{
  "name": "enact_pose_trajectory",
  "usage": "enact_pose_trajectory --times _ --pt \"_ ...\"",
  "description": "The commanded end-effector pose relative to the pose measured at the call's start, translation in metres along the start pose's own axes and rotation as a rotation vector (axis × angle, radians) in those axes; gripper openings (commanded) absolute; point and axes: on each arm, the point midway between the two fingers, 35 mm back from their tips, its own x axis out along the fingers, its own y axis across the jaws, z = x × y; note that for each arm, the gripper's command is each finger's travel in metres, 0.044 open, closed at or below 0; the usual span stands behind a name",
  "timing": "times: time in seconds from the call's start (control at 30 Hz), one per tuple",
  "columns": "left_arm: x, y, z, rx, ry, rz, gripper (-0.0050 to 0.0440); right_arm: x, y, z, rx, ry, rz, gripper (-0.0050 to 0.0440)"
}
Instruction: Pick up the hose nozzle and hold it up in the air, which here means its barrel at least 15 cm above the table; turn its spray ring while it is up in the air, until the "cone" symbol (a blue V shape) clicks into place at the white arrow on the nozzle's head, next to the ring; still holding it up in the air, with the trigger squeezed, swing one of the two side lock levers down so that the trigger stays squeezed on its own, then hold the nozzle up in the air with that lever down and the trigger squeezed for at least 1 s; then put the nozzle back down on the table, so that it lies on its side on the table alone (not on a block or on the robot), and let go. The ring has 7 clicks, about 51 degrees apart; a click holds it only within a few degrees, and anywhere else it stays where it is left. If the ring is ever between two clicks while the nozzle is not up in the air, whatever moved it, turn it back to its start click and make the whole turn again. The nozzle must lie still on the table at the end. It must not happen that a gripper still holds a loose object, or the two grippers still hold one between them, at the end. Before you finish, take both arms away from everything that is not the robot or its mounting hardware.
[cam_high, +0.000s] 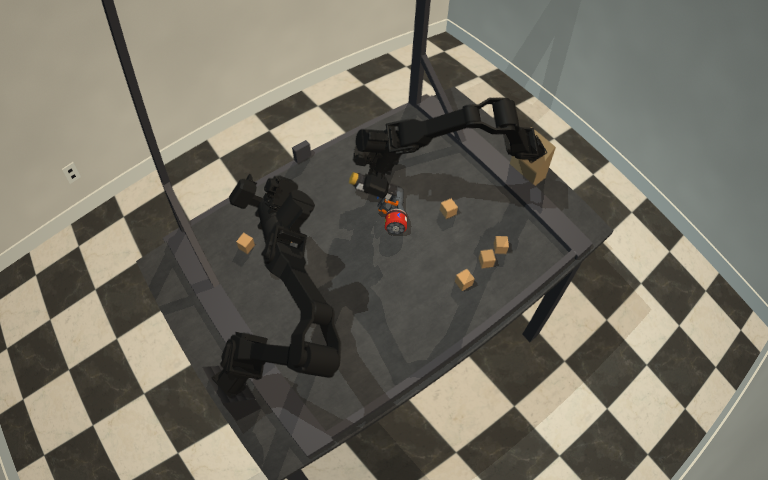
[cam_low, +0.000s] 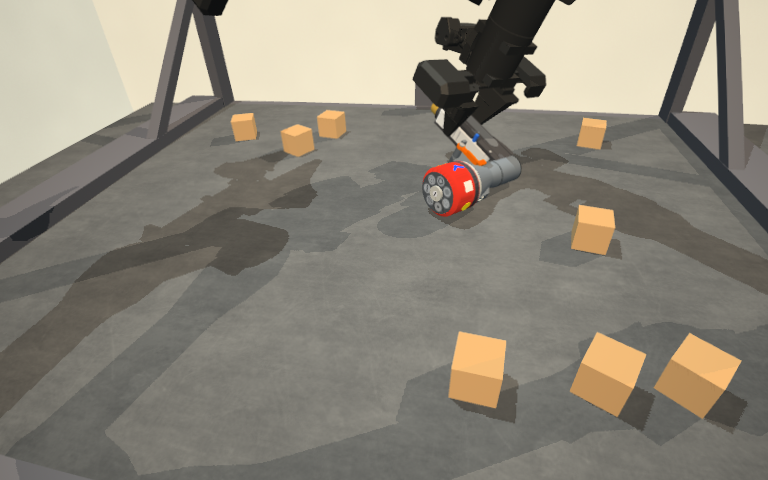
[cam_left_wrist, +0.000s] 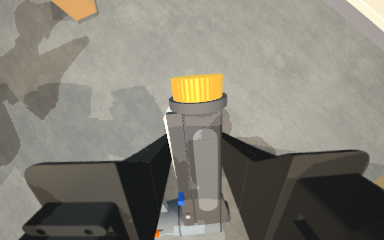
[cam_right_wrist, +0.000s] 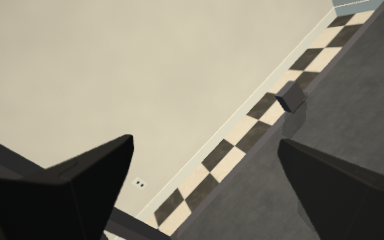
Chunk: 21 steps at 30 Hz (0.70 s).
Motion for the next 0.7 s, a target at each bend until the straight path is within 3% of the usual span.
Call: enact_pose_trajectory --times 0.0,0.2,0.3,0.33,0.67 --pt "-0.0154 0.0075 0.0013 -0.009 -0.102 0.016 0.017 -0.0013 0.0001 0.0068 -0.001 -0.018 -0.001 0.0414" --pt "-0.0222 0.007 -0.004 -0.008 -0.181 0.016 0.017 -0.0013 0.0001 0.0068 -0.001 -0.018 -0.001 0.0414" --pt "-0.0206 0.0088 -0.0002 -0.012 -0.159 0.018 0.017 -0.0013 0.0001 0.0068 -0.001 -0.018 -0.001 0.0414" --pt "-0.0241 0.0064 -0.0055 -0.006 -0.204 0.015 0.017 -0.0013 0.0001 0.0068 -0.001 -0.018 -0.001 0.0414" --pt "-0.0207 0.0056 -0.003 -0.011 -0.179 0.017 0.017 -0.0013 0.0001 0.0068 -0.001 -0.018 -0.001 0.0414"
